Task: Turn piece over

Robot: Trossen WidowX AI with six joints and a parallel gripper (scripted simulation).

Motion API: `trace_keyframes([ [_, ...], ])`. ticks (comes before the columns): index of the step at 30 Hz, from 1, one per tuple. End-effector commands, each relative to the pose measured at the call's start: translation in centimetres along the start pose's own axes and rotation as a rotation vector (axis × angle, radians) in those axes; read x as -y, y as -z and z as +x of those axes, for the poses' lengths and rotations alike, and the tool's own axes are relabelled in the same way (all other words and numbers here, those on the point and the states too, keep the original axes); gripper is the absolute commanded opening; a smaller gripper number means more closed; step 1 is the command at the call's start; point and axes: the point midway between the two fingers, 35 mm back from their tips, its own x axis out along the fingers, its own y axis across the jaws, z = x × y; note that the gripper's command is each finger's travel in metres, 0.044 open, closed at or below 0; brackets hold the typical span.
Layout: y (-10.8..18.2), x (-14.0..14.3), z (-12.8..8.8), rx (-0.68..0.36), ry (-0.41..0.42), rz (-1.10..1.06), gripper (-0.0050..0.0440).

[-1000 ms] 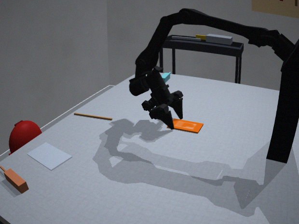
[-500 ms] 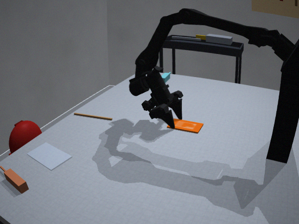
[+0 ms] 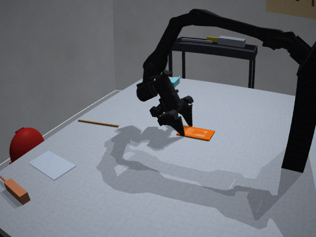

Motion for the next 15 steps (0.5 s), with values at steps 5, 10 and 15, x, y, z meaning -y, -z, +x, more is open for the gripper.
trace_keyframes([
  [5,0.7,0.0,-1.1,0.0,0.0,0.001,0.0],
  [10,1.8,0.0,-3.0,0.0,0.0,0.003,0.0],
  [15,2.0,0.0,-3.3,0.0,-0.001,0.004,0.0],
])
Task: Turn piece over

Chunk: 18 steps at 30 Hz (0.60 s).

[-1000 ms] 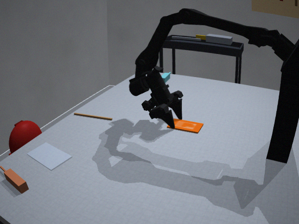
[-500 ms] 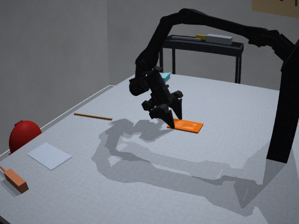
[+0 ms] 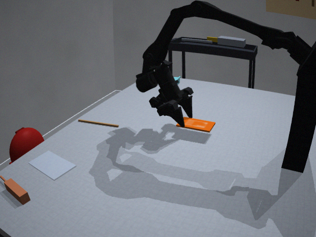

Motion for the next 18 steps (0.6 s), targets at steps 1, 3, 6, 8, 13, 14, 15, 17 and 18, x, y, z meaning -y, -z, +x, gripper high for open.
trace_keyframes([
  [1,0.4,0.0,-0.3,-0.004,0.002,0.006,0.0],
  [3,0.4,0.0,-0.3,-0.004,0.002,0.006,0.0],
  [6,1.2,0.1,-2.2,0.0,-0.011,0.022,0.0],
  [8,2.3,0.2,-4.2,-0.001,-0.022,0.043,0.0],
  [13,5.2,0.5,-9.1,-0.004,-0.05,0.096,0.0],
  [14,5.2,0.5,-9.1,-0.004,-0.05,0.096,0.0],
  [15,5.2,0.5,-9.1,-0.004,-0.05,0.096,0.0],
  [17,5.2,0.5,-9.1,-0.004,-0.05,0.096,0.0],
  [18,5.2,0.5,-9.1,-0.004,-0.05,0.096,0.0],
])
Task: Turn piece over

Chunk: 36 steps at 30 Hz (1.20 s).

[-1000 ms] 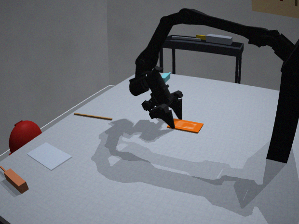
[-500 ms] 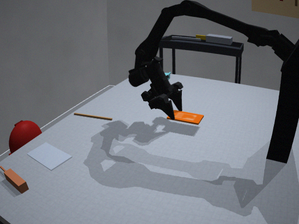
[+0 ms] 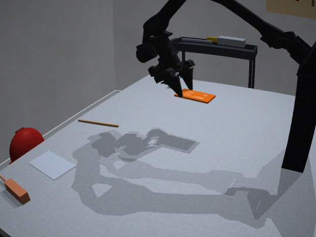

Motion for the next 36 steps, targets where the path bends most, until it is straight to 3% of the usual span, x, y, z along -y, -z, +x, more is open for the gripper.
trace_keyframes([
  [1,0.61,0.0,0.11,-0.02,-0.003,0.01,0.0],
  [18,0.06,0.01,-0.27,0.196,0.0,0.002,0.0],
  [21,-0.07,0.01,0.06,0.169,-0.001,0.008,0.0],
  [36,-0.1,0.01,-0.18,0.355,-0.001,0.008,0.0],
])
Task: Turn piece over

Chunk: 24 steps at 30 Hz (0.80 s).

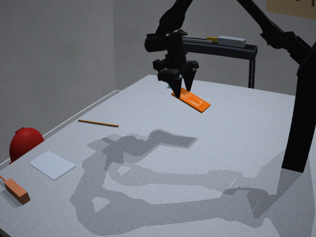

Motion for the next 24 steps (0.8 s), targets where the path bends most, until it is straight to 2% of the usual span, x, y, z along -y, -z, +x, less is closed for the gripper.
trace_keyframes([
  [1,-0.01,0.01,-0.34,0.031,0.001,-0.005,0.0],
  [2,0.0,0.0,0.02,0.003,0.0,0.0,0.0],
  [16,-0.11,0.0,-0.14,0.19,0.0,-0.001,0.0],
  [19,-0.16,0.0,0.18,0.163,-0.001,0.004,0.0],
  [24,-0.19,0.0,0.12,0.23,-0.001,0.004,0.0],
])
